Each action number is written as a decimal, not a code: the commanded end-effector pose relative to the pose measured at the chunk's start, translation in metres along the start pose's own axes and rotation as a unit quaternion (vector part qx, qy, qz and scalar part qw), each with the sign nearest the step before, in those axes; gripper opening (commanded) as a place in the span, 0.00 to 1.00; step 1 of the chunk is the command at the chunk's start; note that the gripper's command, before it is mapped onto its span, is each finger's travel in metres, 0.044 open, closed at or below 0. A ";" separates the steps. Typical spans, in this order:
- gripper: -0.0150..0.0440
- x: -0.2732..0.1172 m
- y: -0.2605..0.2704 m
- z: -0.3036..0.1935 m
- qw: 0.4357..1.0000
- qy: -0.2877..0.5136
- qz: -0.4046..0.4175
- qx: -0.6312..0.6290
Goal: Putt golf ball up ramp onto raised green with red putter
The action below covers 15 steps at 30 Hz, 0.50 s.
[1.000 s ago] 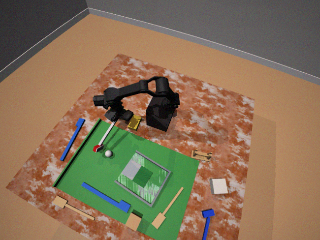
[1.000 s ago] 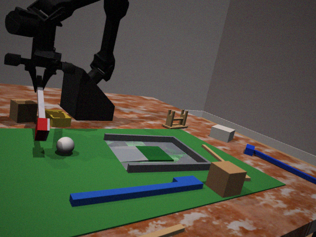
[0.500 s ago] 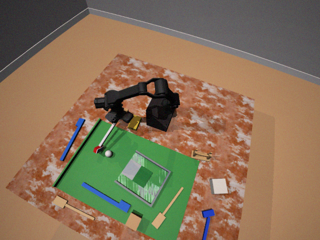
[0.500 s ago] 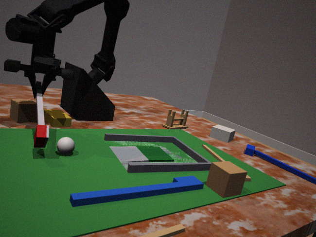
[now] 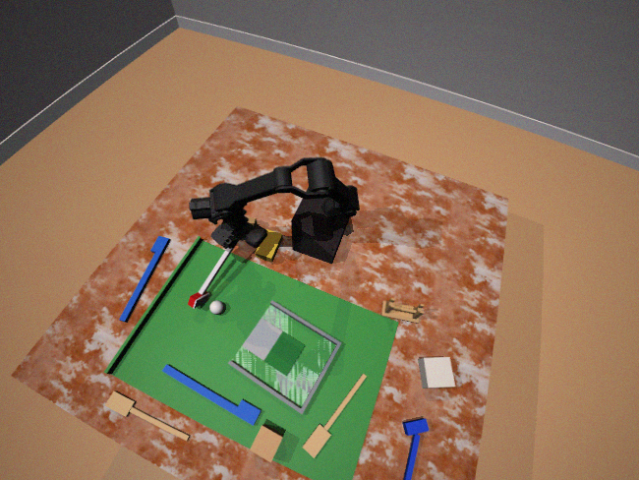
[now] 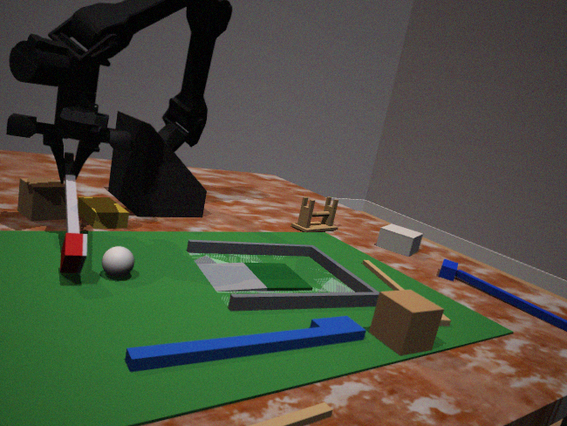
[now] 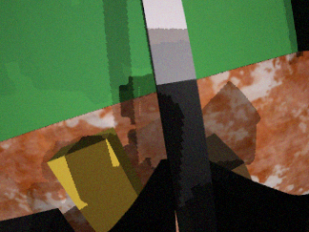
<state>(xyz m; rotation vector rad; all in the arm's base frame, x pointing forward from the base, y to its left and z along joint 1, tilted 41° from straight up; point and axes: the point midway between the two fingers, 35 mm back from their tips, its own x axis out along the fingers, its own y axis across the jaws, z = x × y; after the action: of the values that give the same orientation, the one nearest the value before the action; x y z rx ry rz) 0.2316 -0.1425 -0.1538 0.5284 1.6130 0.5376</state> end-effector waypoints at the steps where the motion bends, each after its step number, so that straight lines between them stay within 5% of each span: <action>1: 0.25 0.000 0.000 0.000 1.000 0.000 0.000 0.000; 15: 0.25 0.002 -0.029 0.000 1.000 -0.003 0.002 0.003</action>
<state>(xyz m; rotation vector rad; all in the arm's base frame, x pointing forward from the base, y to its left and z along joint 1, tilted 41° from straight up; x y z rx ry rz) 0.2284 -0.1593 -0.1709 0.5456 1.6147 0.5318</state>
